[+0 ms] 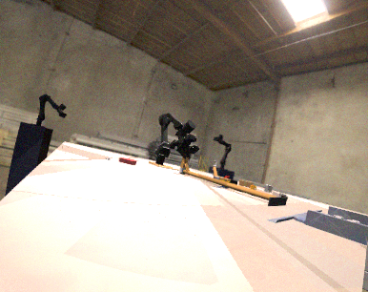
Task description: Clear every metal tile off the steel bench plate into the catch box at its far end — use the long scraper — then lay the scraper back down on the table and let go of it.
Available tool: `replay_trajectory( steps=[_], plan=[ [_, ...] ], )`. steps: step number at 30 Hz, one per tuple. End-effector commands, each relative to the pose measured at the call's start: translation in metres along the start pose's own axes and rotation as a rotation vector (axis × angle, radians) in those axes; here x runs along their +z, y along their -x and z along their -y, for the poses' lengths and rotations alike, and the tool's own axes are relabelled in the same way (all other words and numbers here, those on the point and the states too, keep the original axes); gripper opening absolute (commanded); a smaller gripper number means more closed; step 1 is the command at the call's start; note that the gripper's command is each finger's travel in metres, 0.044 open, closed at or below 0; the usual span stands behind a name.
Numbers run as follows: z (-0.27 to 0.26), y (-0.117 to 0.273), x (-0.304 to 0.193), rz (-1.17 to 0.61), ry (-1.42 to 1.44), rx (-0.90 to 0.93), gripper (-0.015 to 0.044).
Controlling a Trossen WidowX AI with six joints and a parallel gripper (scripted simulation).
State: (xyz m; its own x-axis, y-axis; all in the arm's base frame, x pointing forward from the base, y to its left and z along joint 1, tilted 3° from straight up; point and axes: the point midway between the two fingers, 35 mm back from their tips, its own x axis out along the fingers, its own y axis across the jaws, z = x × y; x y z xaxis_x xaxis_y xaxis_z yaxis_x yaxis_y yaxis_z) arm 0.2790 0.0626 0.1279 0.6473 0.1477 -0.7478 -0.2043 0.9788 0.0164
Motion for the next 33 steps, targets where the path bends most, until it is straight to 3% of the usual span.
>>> replay_trajectory(
  steps=[1, 33],
  plan=[
    [0.000, 0.006, -0.005, 0.012, -0.003, -0.002, 0.0000],
    [0.039, 0.007, -0.006, -0.003, 0.008, -0.001, 0.0000]
  ],
)
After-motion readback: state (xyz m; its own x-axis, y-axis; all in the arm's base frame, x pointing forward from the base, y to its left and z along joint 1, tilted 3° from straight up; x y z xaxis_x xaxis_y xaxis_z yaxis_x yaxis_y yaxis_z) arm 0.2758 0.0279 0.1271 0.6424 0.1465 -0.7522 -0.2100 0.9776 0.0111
